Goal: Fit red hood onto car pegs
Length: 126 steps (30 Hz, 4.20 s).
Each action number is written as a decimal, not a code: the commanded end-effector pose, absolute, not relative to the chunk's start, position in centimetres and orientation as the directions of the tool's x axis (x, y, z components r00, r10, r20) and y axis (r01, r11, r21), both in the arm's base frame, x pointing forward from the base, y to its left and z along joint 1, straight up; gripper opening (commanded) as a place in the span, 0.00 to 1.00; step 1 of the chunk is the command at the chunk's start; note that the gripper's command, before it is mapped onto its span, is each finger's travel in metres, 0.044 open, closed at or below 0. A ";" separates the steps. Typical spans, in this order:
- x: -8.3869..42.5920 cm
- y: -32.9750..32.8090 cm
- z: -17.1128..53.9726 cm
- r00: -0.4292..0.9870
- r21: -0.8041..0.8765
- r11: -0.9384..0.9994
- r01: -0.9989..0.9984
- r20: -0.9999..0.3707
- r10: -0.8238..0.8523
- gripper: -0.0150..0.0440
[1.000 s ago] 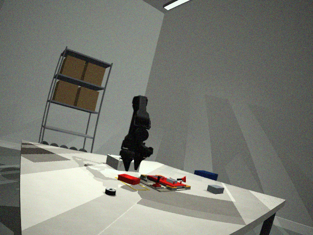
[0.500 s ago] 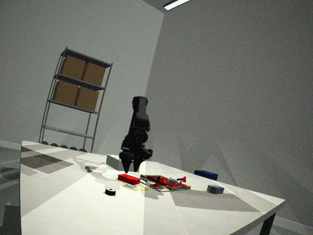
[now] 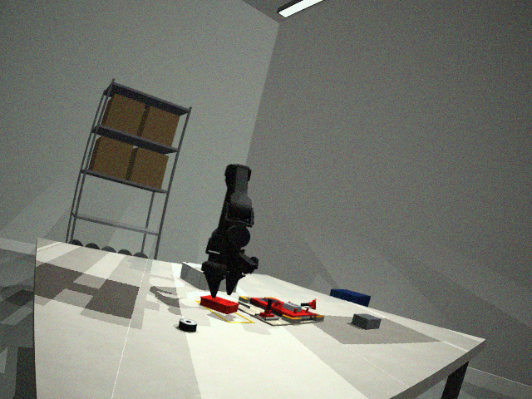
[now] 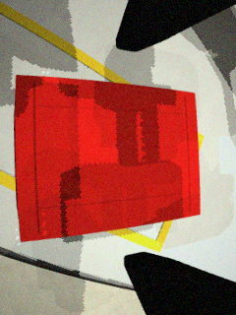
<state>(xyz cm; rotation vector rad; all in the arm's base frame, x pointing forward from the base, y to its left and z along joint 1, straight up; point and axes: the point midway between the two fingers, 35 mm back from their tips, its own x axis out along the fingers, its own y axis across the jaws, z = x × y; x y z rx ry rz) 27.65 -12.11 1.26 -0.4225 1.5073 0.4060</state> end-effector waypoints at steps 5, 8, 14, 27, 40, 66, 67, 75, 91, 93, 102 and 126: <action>27.4 -12.1 0.6 0.020 -0.015 0.862 -0.506 -1.000 -0.005 1.00; 27.4 -12.1 0.4 0.020 -0.014 0.862 -0.506 -1.000 -0.005 1.00; 27.4 -12.1 0.1 0.020 -0.014 0.862 -0.506 -1.000 -0.005 1.00; 27.4 -12.1 -0.5 0.020 -0.014 0.862 -0.506 -1.000 -0.005 1.00; 27.4 -12.1 -1.1 0.020 -0.014 0.862 -0.506 -1.000 -0.005 1.00; 27.5 -12.1 -1.7 0.022 -0.014 0.864 -0.503 -1.000 -0.003 0.74; 27.5 -12.1 -1.7 0.022 -0.014 0.864 -0.503 -1.000 -0.003 0.73; 27.5 -12.1 -1.1 0.021 -0.013 0.864 -0.503 -1.000 -0.002 0.41; 27.4 -12.1 3.2 0.022 -0.013 0.864 -0.503 -1.000 -0.002 0.25; 27.4 -12.1 3.9 0.022 -0.013 0.864 -0.503 -1.000 -0.002 0.25; 27.3 -12.1 6.6 0.022 -0.013 0.864 -0.503 -1.000 -0.003 0.25; 30.0 -8.1 7.9 0.016 -0.004 0.910 -0.415 -1.000 0.002 0.25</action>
